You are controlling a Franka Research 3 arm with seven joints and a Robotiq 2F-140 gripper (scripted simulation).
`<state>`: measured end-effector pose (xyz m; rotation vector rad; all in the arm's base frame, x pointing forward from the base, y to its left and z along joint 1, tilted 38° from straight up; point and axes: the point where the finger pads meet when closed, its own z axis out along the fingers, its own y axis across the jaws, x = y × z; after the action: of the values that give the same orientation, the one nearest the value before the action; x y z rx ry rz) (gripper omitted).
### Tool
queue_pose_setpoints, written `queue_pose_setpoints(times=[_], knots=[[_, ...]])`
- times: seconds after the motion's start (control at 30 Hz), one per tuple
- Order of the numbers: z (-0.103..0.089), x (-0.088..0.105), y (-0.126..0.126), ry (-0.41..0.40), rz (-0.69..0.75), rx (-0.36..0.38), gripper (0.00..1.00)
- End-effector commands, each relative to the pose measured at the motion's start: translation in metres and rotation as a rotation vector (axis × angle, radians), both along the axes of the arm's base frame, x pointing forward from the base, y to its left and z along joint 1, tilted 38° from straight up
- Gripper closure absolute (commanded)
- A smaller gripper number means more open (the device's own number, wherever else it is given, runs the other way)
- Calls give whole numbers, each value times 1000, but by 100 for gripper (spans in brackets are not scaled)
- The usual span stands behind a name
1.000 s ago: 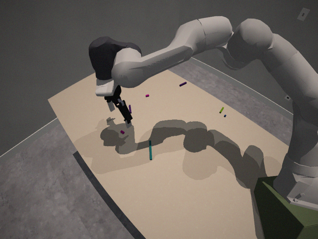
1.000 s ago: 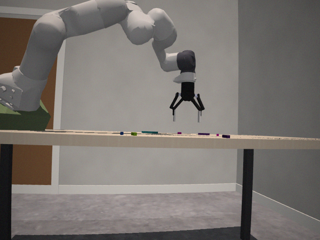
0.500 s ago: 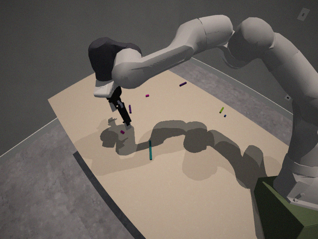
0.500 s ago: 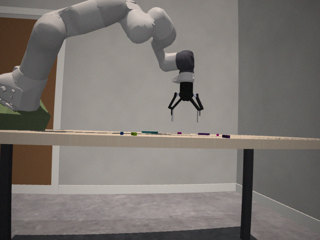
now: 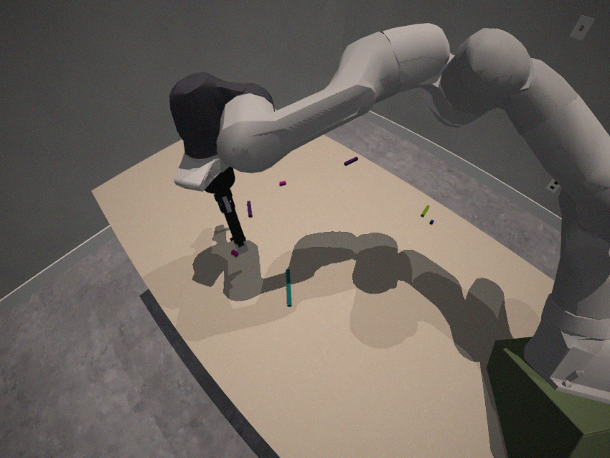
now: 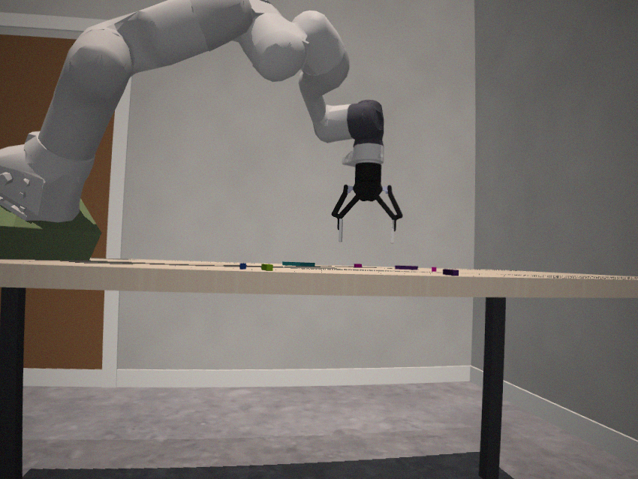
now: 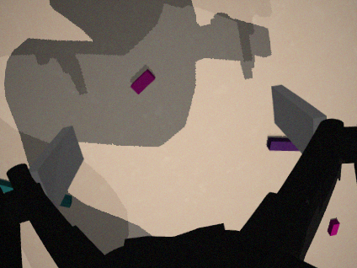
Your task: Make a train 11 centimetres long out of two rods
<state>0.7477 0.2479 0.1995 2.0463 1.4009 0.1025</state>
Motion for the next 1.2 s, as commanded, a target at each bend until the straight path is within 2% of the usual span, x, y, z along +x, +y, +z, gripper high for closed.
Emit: queue_pose_setpoints(times=[0.0, 1.17], knots=[[-1, -2, 3, -90, -122, 72, 0], [-11, -22, 6, -335, -528, 285, 0]])
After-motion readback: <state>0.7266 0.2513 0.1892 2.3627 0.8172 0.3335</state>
